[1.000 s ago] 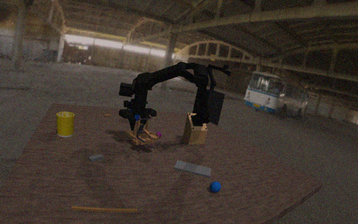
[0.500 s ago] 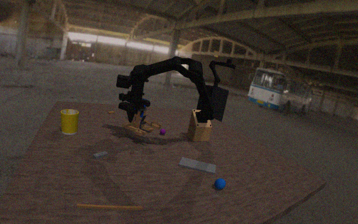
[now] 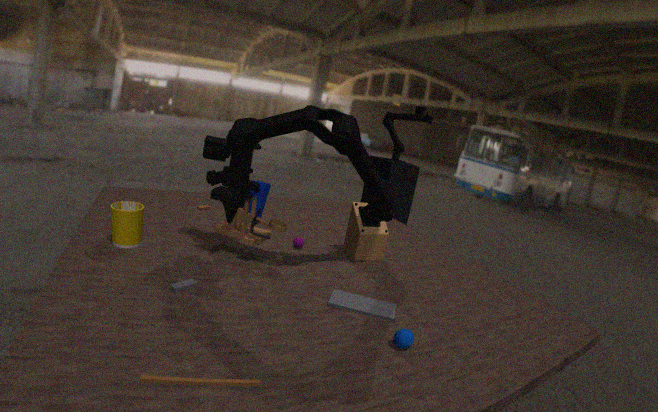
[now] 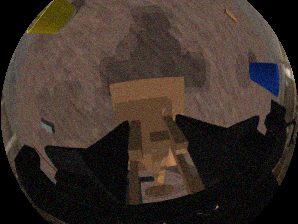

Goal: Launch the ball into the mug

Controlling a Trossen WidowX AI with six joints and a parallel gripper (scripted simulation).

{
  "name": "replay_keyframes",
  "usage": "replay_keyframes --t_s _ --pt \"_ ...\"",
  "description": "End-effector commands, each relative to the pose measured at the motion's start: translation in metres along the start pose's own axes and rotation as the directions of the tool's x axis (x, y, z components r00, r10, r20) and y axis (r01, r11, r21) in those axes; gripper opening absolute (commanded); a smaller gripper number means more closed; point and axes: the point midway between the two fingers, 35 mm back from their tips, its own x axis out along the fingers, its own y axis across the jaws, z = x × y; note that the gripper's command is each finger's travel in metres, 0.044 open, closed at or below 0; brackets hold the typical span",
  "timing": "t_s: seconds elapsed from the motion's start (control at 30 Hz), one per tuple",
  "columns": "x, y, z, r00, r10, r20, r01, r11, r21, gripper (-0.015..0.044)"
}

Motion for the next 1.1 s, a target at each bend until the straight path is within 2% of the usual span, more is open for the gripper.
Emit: replay_keyframes --t_s 0.0,0.97,1.07 --pt "0.0 0.001 0.002 1.0 0.0 0.005 0.0 1.0 -0.013 0.0" --pt "0.048 0.003 0.002 1.0 0.002 0.004 -0.002 1.0 -0.013 0.0" --pt "0.044 0.003 0.002 1.0 -0.006 0.004 0.006 1.0 -0.024 0.0"
